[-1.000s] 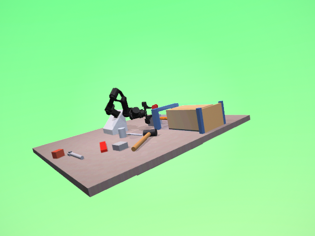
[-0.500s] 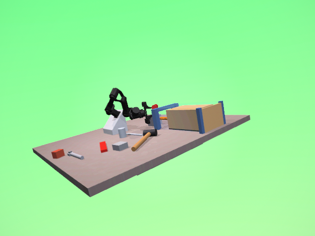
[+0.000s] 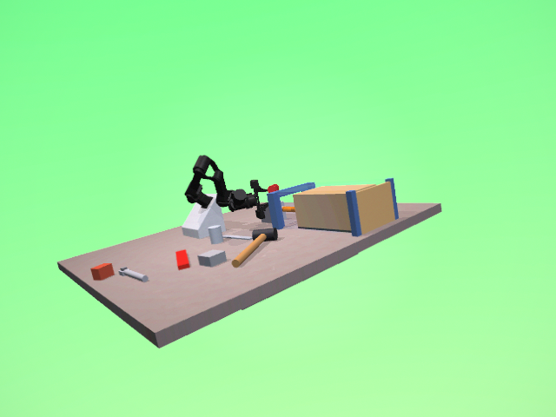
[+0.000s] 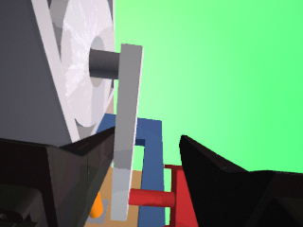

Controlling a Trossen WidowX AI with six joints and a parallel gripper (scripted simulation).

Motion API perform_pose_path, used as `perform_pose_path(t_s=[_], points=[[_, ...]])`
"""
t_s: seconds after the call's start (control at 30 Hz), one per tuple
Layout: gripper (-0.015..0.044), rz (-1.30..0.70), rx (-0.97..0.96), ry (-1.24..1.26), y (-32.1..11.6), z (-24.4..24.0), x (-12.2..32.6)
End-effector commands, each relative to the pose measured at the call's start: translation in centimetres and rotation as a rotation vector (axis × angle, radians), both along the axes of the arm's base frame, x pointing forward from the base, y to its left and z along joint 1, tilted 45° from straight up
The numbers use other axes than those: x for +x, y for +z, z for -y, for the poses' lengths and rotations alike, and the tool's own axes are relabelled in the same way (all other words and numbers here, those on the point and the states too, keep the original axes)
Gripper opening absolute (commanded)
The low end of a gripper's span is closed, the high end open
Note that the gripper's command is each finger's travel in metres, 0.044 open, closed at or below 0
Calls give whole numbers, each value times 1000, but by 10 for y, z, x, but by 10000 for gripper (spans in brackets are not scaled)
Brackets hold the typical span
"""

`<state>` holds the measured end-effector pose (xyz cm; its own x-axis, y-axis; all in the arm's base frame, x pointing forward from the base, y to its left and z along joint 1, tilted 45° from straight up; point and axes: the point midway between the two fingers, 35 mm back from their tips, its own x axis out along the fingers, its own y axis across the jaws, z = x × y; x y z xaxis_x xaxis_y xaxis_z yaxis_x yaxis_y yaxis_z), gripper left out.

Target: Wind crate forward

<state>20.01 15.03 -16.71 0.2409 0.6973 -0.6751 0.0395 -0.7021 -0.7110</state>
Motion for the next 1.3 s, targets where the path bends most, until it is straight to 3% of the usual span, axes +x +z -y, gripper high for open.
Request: perform_pose_path(t_s=[0.0,1.27], points=[[240,-3,-22,-15,-3,3,1],[240,0,0,0,3,-3,1]])
